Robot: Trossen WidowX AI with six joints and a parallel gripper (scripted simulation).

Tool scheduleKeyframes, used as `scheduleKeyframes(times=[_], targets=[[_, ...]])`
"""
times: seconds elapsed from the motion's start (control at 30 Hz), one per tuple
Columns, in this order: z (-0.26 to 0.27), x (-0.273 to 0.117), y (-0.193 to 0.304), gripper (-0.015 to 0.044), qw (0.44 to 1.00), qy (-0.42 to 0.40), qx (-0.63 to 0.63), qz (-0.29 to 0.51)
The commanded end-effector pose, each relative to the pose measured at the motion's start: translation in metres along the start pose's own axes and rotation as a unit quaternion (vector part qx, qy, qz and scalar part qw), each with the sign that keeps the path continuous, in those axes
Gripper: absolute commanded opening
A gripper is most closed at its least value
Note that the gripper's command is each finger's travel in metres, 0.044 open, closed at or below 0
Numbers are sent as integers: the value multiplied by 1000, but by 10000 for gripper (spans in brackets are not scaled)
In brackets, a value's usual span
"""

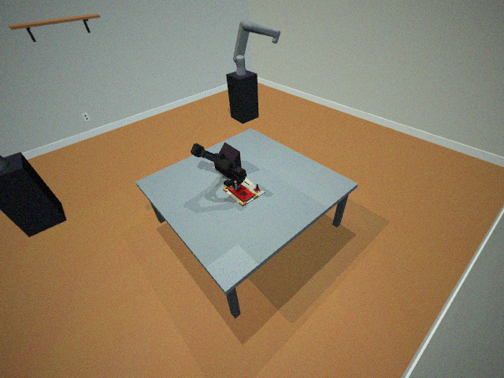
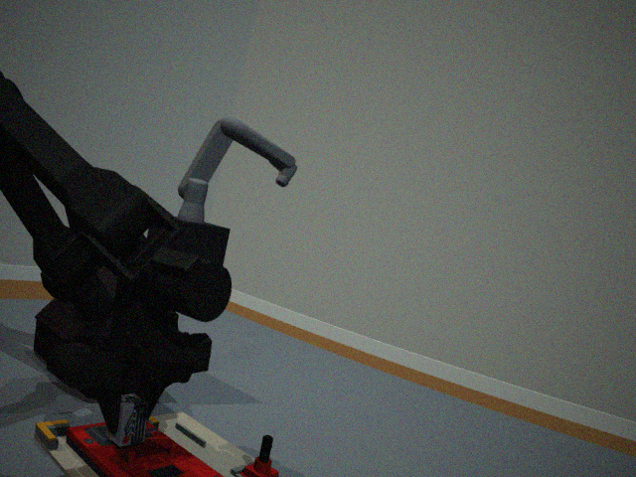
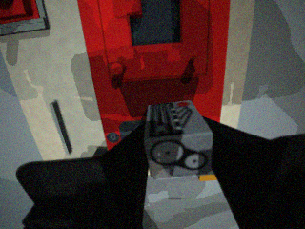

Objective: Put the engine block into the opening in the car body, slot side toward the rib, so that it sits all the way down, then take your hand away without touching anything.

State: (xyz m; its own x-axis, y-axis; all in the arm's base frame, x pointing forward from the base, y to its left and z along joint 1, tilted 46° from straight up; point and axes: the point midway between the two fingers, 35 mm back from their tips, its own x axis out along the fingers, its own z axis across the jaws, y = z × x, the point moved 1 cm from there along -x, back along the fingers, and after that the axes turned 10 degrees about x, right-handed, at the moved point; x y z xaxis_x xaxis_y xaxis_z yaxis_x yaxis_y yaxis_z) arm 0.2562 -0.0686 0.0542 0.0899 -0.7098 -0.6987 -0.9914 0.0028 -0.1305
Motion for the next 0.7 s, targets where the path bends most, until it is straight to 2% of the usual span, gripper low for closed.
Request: scheduleKeyframes(times=[0.0, 0.67], targets=[[2, -8, -10, 0, 1000, -1, -8, -21], [9, -61, -13, 0, 1000, -12, -2, -5]])
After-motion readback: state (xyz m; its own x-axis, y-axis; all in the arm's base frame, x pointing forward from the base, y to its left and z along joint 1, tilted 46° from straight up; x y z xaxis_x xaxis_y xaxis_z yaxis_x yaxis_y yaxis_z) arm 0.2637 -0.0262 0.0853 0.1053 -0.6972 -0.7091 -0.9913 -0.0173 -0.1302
